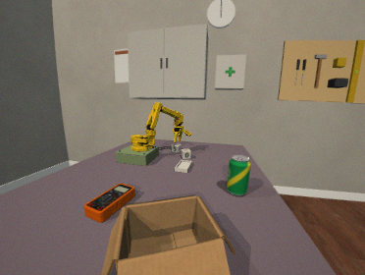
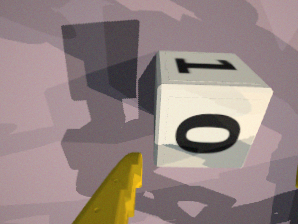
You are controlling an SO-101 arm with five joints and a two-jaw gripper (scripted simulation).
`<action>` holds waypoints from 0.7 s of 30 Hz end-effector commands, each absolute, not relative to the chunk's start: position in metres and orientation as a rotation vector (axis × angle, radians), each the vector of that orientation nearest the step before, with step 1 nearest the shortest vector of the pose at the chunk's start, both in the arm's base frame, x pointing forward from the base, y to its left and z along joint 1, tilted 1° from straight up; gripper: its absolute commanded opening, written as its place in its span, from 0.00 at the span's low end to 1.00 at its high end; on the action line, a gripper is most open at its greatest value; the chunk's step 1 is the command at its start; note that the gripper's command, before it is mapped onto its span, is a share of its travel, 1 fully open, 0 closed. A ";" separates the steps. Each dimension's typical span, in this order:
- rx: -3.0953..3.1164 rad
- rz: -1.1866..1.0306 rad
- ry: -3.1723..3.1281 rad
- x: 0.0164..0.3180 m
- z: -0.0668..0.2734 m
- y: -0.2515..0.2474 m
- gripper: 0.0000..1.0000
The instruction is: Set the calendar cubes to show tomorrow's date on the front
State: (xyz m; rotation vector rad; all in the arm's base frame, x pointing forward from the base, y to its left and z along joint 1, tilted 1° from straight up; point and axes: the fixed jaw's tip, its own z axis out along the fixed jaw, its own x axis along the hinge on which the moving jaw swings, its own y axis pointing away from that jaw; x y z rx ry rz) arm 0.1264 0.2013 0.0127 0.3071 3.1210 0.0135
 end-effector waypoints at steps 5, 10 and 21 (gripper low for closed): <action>0.311 -0.006 3.128 0.125 0.011 0.202 0.35; 0.311 -0.006 3.128 0.125 0.011 0.202 0.35; 0.311 -0.006 3.128 0.125 0.006 0.202 0.35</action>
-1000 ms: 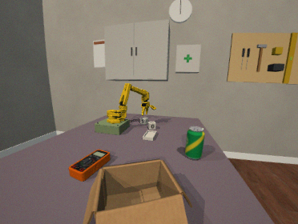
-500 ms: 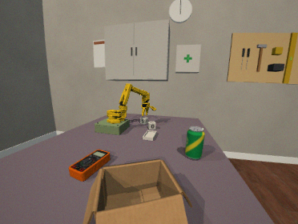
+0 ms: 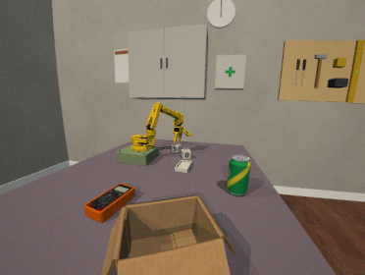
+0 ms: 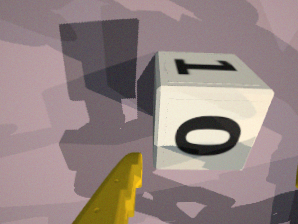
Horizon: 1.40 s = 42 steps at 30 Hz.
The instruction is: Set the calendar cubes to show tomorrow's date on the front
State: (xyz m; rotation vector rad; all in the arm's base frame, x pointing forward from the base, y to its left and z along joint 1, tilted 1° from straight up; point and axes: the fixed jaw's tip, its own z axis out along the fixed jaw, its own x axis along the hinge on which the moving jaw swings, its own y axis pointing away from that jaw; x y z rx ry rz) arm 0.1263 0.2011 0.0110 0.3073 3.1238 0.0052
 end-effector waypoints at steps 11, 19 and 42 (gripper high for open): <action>0.312 -0.006 3.128 0.126 -0.007 0.202 0.35; 0.312 -0.006 3.128 0.126 -0.020 0.202 0.35; 0.312 -0.006 3.128 0.125 -0.030 0.201 0.35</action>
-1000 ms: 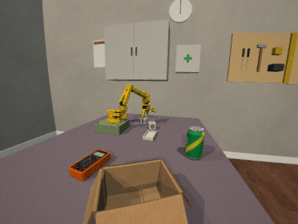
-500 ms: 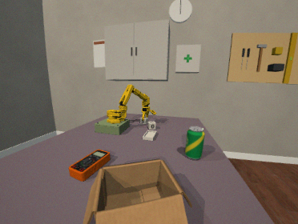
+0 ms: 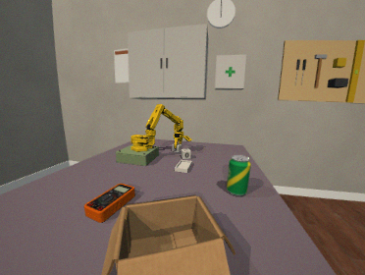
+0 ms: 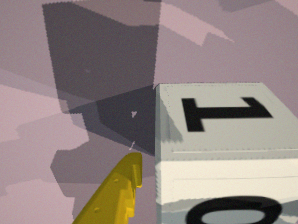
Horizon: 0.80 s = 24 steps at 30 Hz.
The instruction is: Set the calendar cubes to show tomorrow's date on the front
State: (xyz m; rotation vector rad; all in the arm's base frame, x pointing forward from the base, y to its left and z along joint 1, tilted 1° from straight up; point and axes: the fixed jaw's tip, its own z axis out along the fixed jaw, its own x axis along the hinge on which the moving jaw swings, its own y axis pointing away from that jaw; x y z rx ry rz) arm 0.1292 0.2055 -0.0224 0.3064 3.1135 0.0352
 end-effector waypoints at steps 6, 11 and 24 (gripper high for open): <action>0.313 -0.006 3.128 0.125 -0.030 0.201 0.35; 0.314 -0.006 3.128 0.125 -0.030 0.201 0.34; 0.317 -0.006 3.128 0.125 -0.030 0.199 0.32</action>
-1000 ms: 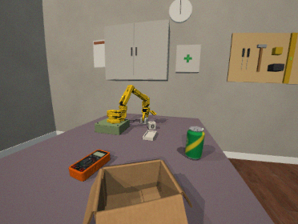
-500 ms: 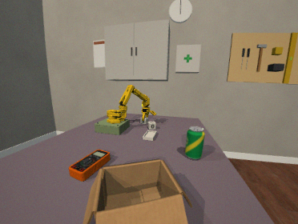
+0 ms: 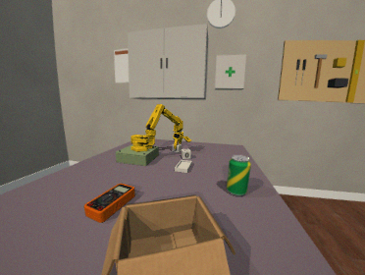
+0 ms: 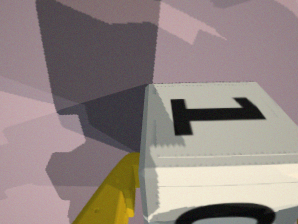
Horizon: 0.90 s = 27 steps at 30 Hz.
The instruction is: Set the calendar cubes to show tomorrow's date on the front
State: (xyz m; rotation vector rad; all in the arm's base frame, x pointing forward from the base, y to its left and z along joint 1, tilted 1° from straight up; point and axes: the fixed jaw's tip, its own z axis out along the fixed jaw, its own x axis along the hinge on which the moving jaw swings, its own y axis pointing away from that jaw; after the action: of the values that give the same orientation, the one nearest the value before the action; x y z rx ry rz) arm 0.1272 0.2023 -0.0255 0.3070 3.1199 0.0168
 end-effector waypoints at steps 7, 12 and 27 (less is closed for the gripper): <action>0.318 -0.006 3.127 0.124 -0.030 0.198 0.31; 0.319 -0.006 3.127 0.124 -0.030 0.198 0.30; 0.320 -0.006 3.127 0.124 -0.030 0.198 0.29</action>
State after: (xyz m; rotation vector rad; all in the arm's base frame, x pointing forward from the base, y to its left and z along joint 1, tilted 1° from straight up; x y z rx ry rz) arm 0.1264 0.2010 -0.0267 0.3077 3.1210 0.0132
